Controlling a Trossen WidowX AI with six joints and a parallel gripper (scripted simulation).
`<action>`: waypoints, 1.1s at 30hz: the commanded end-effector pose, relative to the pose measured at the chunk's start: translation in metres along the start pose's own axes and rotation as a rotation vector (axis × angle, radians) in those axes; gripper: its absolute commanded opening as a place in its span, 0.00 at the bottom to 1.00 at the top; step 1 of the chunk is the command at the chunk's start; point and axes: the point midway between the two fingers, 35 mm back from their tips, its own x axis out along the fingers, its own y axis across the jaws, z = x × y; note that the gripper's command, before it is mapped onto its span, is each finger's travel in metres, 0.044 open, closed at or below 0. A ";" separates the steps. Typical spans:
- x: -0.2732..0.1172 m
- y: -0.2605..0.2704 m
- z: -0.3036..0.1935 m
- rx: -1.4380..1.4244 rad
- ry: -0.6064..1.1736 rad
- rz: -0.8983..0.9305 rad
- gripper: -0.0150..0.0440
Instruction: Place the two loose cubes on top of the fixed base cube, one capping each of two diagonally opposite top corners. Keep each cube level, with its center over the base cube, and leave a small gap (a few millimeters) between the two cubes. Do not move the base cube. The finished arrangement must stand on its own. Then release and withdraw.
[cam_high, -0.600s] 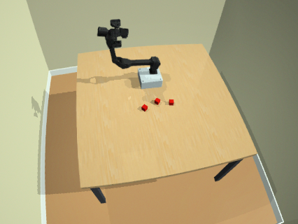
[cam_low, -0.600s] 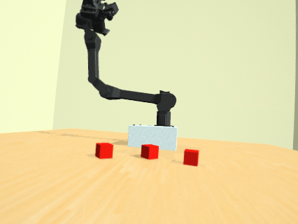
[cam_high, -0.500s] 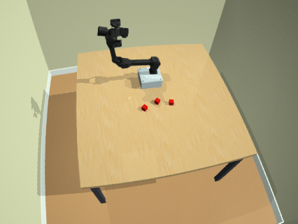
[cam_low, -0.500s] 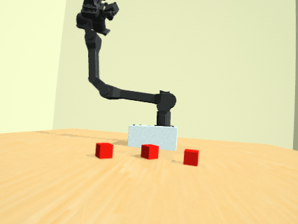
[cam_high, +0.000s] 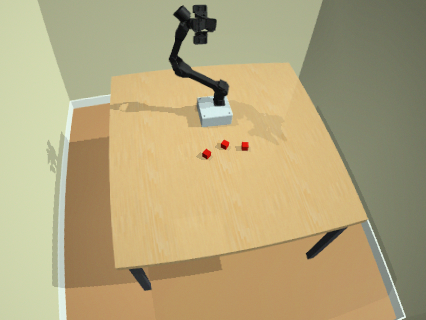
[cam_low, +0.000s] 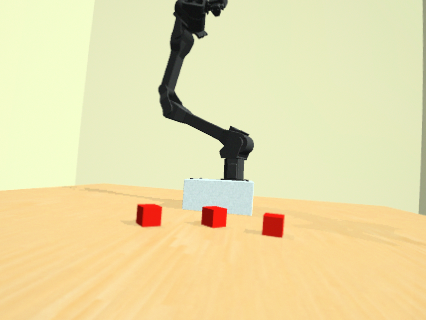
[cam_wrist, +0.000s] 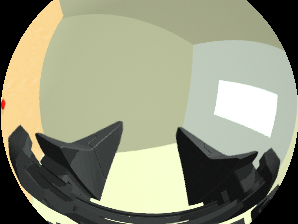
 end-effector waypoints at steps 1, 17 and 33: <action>0.016 0.002 0.042 0.018 -0.011 0.058 0.70; 0.111 0.106 0.153 0.264 0.115 0.459 0.70; 0.155 0.296 0.134 0.742 0.636 0.879 0.70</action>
